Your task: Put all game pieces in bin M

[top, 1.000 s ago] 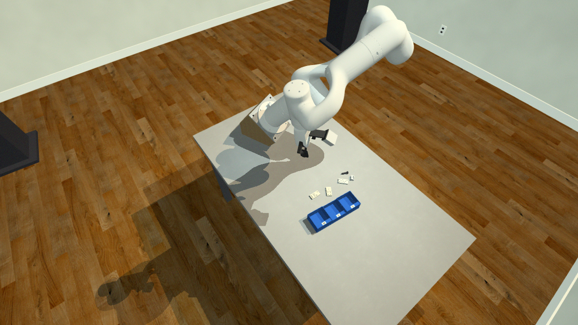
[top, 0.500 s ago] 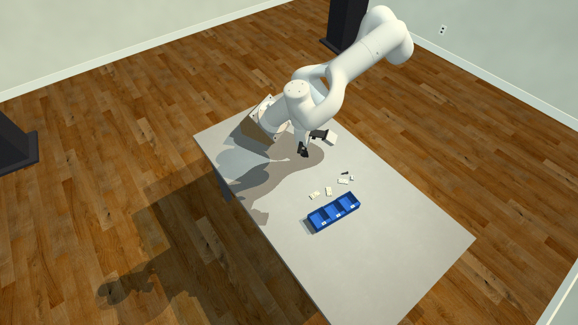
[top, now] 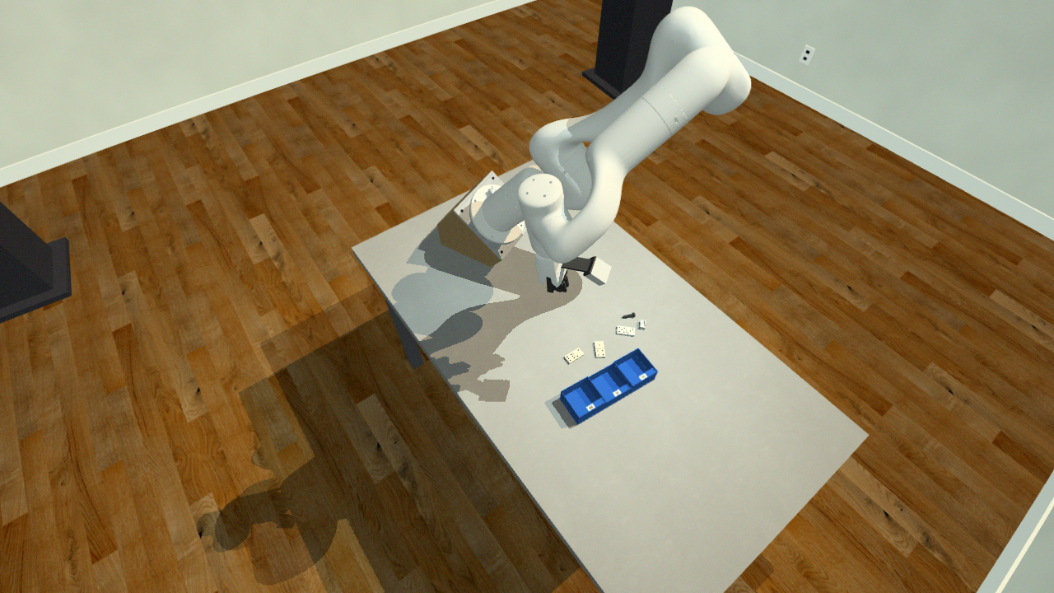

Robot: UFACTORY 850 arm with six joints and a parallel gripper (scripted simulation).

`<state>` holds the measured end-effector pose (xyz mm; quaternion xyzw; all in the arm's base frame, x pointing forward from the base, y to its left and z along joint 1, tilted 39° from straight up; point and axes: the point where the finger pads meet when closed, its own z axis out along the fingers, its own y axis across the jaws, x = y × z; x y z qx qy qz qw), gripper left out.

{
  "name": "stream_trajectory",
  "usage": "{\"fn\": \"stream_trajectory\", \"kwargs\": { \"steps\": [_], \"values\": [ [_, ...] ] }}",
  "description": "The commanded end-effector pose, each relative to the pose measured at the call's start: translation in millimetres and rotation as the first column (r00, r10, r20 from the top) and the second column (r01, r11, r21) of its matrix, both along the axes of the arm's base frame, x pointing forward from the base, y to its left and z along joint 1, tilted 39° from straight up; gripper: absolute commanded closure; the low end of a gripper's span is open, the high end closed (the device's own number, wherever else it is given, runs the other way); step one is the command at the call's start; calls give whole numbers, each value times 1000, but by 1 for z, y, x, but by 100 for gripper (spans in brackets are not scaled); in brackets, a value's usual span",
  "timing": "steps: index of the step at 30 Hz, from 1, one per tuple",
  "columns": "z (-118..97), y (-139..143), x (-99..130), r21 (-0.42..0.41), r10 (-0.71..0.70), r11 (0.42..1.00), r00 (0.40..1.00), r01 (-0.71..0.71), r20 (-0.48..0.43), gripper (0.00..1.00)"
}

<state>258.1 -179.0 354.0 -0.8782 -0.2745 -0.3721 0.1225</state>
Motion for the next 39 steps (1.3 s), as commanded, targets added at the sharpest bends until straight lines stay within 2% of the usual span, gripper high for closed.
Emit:
{"fn": "stream_trajectory", "kwargs": {
  "steps": [1,4,6,12,14,19,39],
  "values": [
    [-37,8,32,-3,-1,1000,1000,1,6,93],
    [-43,10,36,-3,-1,1000,1000,1,6,93],
    [-57,14,47,-3,-1,1000,1000,1,6,93],
    [-58,15,48,-3,-1,1000,1000,1,6,93],
    [-49,28,52,14,-59,998,996,60,-63,93],
    [-41,42,60,25,-123,992,985,127,-124,93],
    [-15,85,83,51,-328,936,916,348,-233,93]
  ]
}}
